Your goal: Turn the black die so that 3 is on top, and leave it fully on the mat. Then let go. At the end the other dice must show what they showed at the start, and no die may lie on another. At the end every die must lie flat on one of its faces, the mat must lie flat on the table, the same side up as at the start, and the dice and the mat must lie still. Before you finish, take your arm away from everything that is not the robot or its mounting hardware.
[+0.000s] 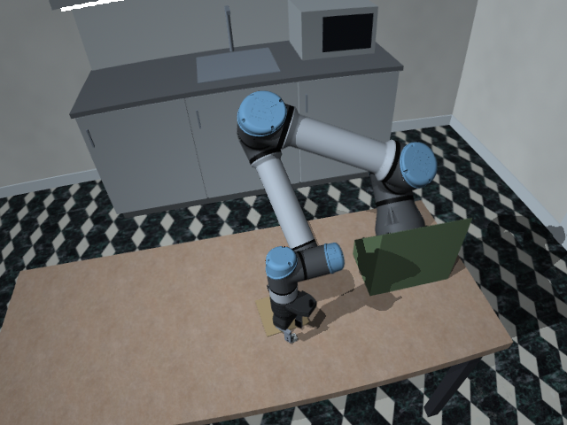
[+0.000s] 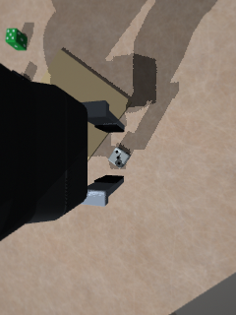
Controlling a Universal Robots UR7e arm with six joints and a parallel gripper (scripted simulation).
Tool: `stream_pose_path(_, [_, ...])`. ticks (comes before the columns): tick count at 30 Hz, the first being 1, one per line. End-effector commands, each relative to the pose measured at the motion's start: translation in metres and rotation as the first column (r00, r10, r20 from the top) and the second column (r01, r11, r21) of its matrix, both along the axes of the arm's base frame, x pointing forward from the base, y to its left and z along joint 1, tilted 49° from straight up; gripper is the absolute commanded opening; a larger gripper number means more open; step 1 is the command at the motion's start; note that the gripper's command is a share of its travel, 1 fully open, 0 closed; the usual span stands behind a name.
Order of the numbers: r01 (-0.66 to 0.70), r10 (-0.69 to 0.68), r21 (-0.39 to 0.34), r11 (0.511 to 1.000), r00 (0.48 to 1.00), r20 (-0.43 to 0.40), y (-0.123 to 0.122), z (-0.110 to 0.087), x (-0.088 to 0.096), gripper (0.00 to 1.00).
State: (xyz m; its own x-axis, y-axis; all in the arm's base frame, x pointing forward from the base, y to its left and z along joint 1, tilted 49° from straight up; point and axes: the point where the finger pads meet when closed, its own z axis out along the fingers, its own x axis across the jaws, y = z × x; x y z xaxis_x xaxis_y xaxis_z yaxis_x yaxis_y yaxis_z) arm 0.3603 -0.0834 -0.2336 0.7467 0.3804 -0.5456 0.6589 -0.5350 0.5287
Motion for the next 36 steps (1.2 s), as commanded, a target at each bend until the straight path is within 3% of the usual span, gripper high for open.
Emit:
stream_pose_path(1, [-0.001, 0.001, 0.000, 1.000, 1.000, 0.001, 0.000, 0.000, 0.000, 1.00])
stream_pose_path(15, [-0.001, 0.001, 0.000, 1.000, 1.000, 0.001, 0.012, 0.010, 0.002, 1.00])
stream_pose_path(36, [-0.001, 0.001, 0.000, 1.000, 1.000, 0.001, 0.071, 0.061, 0.009, 1.00])
